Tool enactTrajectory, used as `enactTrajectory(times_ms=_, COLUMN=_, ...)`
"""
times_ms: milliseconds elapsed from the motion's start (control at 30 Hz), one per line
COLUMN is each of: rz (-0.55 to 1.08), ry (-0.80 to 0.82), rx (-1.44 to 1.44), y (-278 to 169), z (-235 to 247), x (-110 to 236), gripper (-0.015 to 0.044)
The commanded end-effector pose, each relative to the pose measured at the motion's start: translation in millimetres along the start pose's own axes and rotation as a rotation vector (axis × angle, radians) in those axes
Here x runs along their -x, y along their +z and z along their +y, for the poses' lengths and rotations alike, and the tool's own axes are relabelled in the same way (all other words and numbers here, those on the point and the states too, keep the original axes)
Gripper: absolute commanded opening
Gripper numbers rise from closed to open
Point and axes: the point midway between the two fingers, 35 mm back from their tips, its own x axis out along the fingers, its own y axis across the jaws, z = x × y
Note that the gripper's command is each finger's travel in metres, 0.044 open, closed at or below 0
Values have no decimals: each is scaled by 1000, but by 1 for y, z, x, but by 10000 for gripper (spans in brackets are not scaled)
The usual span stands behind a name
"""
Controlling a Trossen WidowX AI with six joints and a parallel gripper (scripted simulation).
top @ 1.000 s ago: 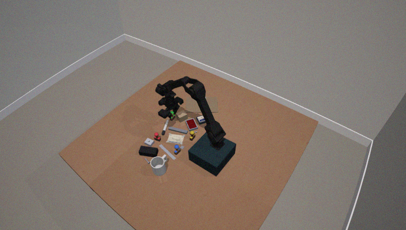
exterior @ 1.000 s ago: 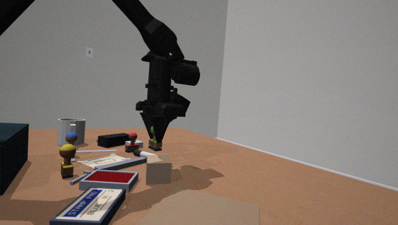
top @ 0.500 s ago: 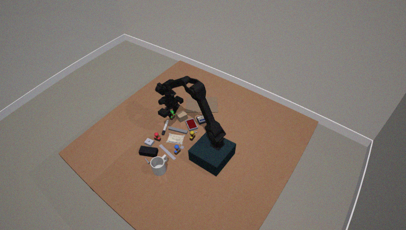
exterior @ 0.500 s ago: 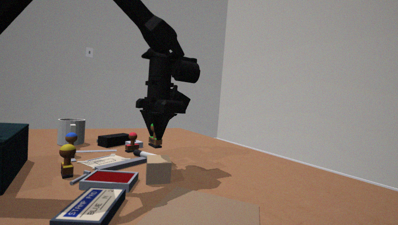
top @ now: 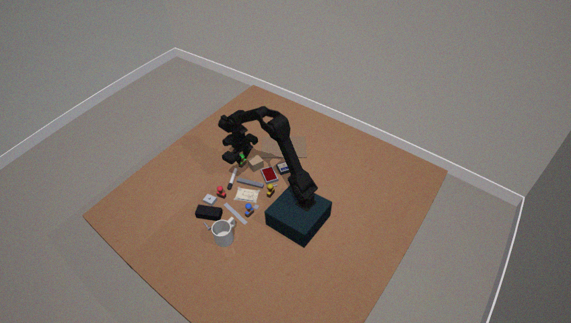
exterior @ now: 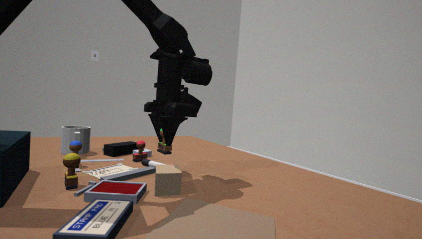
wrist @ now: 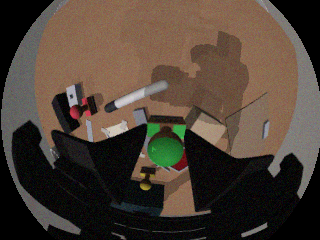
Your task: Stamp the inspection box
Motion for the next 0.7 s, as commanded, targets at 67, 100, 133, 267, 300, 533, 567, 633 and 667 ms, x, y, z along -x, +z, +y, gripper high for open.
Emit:
enactTrajectory(times_ms=67, rz=0, ry=0, rx=0, y=0, z=0, x=4, gripper=0)
enactTrajectory(times_ms=100, rz=0, ry=0, rx=0, y=0, z=0, x=4, gripper=0)
enactTrajectory(times_ms=133, rz=0, ry=0, rx=0, y=0, z=0, x=5, gripper=0)
enactTrajectory(times_ms=267, rz=1, ry=-1, rx=0, y=-10, z=-8, x=6, gripper=0)
enactTrajectory(times_ms=300, rz=1, ry=-1, rx=1, y=-14, z=-11, x=6, gripper=0)
enactTrajectory(times_ms=533, rz=4, ry=-3, rx=1, y=-43, z=-30, x=8, gripper=0)
enactTrajectory(times_ms=567, rz=5, ry=-3, rx=1, y=-47, z=-33, x=9, gripper=0)
enactTrajectory(times_ms=633, rz=6, ry=-4, rx=1, y=-56, z=-38, x=9, gripper=0)
enactTrajectory(times_ms=667, rz=6, ry=-4, rx=1, y=-60, z=-40, x=9, gripper=0)
